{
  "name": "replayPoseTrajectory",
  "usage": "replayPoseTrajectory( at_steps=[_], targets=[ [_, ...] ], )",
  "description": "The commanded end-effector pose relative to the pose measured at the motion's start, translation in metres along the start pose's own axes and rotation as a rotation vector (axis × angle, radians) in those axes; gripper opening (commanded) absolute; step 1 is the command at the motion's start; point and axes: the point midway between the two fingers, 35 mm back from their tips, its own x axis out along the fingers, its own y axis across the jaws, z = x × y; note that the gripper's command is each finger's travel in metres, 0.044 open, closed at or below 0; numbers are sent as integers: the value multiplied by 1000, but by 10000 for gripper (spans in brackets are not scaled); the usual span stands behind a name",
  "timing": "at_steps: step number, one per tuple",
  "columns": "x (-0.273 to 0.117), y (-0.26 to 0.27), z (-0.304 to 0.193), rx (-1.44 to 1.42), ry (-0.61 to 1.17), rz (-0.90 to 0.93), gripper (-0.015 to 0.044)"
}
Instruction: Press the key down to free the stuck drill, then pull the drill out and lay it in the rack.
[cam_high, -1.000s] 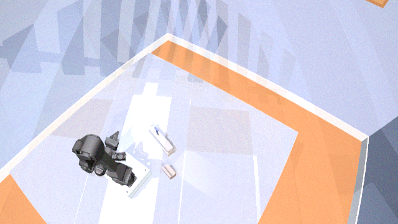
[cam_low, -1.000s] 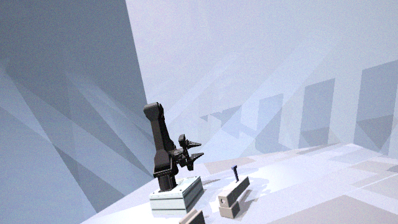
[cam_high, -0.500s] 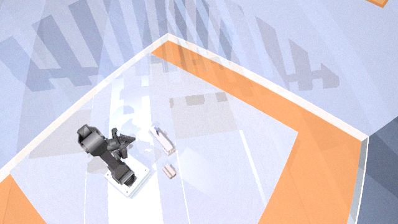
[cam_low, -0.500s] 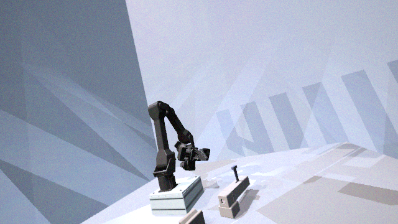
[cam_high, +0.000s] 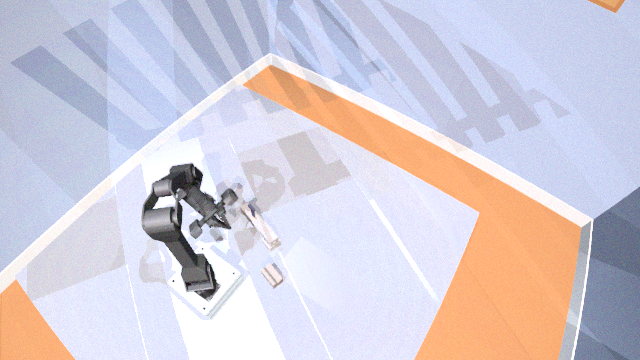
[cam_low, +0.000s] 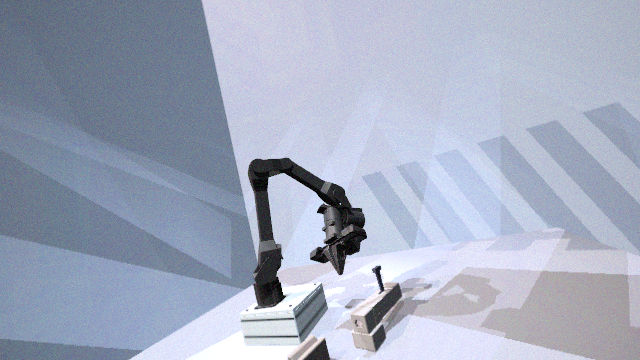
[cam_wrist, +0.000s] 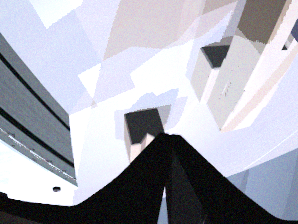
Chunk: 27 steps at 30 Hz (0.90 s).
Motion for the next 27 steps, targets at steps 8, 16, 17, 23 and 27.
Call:
replayPoseTrajectory(
  at_steps=[8,16,17,23,27],
  targets=[
    [7,-96,9,1271,-163,609,0],
    [8,-113,4,1423,-176,686,0],
    [8,-113,4,1423,-176,686,0],
    [8,-113,4,1423,-176,686,0],
    [10,-111,5,1413,-174,679,0]
  ],
)
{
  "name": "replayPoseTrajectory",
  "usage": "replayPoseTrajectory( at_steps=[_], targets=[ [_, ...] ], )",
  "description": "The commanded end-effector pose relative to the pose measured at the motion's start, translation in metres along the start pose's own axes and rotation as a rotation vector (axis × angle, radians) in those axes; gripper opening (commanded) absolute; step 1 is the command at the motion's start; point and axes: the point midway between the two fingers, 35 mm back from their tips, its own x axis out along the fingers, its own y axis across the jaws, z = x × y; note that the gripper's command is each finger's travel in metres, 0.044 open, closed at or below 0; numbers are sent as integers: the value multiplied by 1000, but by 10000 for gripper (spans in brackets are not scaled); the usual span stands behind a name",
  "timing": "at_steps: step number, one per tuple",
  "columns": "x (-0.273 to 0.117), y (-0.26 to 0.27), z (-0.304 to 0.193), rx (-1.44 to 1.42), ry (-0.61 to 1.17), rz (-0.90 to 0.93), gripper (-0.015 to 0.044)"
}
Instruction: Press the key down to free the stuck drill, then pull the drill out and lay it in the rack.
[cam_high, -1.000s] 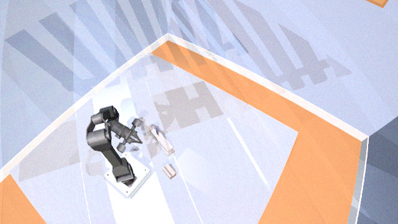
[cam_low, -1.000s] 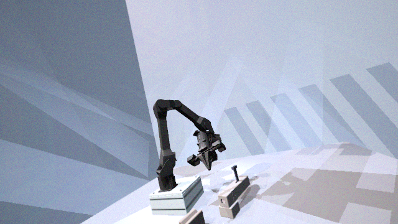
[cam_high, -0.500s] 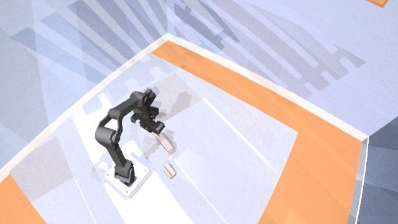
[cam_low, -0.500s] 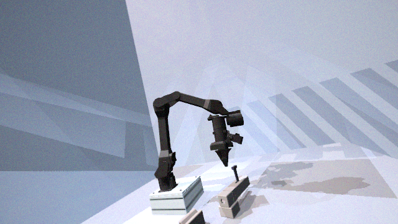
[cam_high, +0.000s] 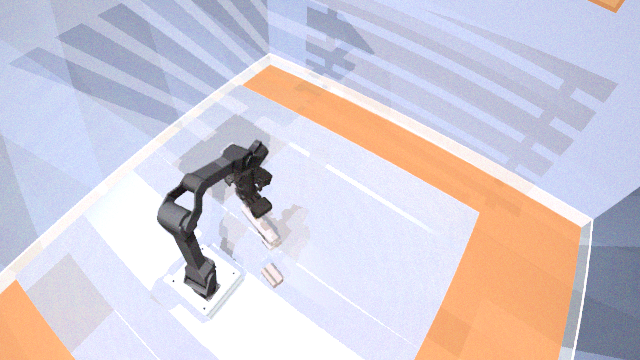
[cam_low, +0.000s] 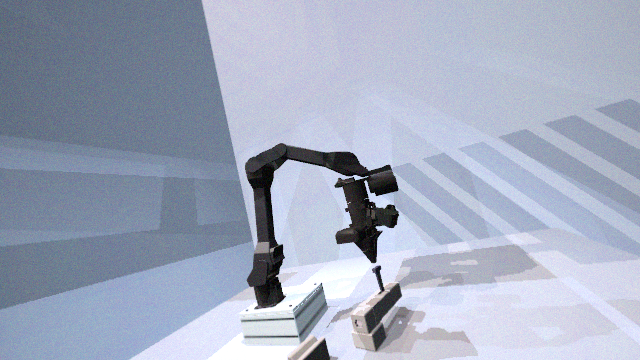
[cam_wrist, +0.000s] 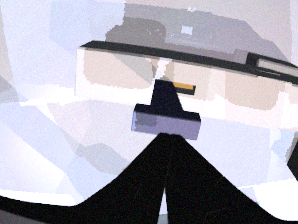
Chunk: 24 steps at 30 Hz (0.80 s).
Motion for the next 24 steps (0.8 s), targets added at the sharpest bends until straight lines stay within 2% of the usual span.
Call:
replayPoseTrajectory(
  at_steps=[1,24],
  targets=[
    [3,0,0,9,0,5,0],
    [18,0,3,16,0,9,0]
  ],
)
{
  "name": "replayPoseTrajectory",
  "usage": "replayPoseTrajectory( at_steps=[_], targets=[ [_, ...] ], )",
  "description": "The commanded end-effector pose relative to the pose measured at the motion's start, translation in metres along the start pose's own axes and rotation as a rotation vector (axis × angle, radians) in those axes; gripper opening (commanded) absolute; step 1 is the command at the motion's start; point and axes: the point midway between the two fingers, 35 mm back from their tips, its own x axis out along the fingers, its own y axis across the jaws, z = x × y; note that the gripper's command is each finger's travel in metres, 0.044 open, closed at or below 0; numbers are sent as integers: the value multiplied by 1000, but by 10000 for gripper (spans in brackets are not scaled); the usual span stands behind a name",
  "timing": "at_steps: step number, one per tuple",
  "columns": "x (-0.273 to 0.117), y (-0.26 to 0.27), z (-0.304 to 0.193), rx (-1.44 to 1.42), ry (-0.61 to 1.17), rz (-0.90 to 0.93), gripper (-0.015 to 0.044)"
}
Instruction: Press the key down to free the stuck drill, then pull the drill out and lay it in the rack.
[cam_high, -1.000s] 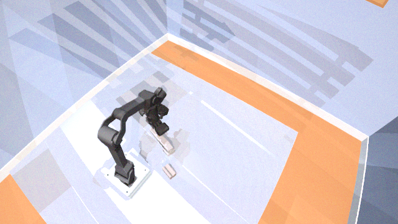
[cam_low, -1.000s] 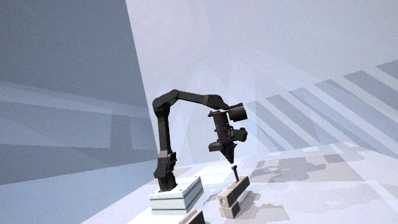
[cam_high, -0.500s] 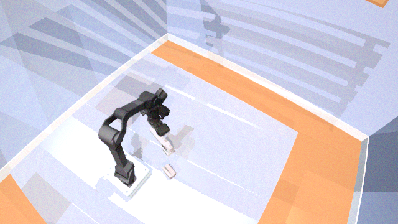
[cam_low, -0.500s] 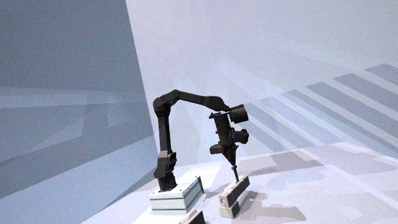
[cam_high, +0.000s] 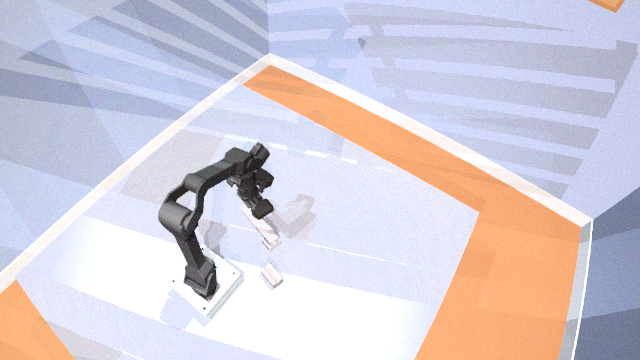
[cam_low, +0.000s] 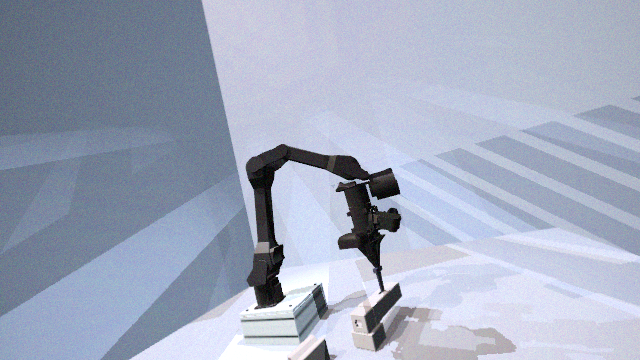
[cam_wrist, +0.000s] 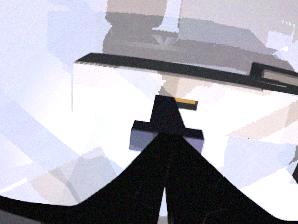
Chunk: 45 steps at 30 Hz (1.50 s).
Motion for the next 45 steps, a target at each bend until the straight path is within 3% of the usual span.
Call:
replayPoseTrajectory(
  at_steps=[1,45],
  targets=[
    [6,0,-1,1,13,-2,0],
    [23,0,-7,1,13,-2,0]
  ],
)
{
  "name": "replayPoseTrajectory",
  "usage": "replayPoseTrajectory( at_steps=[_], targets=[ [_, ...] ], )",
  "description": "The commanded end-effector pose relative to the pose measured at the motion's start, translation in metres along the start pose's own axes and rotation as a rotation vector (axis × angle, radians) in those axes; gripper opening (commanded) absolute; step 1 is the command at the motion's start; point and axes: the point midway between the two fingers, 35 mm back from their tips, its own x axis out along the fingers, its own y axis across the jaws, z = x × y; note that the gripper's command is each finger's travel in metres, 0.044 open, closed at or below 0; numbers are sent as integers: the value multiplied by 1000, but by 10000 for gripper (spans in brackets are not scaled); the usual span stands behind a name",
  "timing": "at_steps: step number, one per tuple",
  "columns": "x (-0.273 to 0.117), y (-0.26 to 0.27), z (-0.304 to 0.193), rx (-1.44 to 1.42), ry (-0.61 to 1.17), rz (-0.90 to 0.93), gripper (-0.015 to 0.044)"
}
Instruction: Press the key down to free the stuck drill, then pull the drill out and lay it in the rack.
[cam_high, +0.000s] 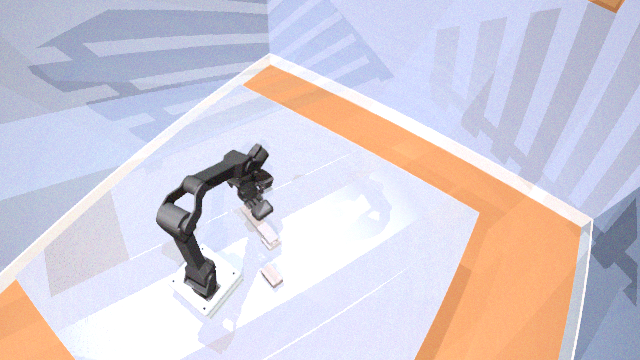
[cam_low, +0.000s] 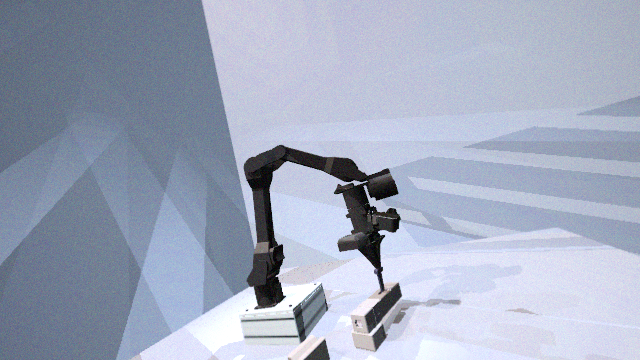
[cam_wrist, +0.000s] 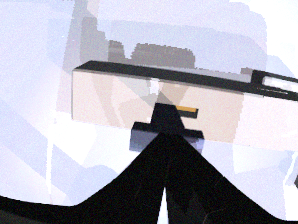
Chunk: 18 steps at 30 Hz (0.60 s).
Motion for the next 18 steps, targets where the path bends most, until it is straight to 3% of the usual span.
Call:
replayPoseTrajectory(
  at_steps=[1,16,18],
  targets=[
    [17,1,-7,-4,40,-7,0],
    [26,2,-8,-4,40,-7,0],
    [20,2,-6,-4,40,-7,53]
  ],
)
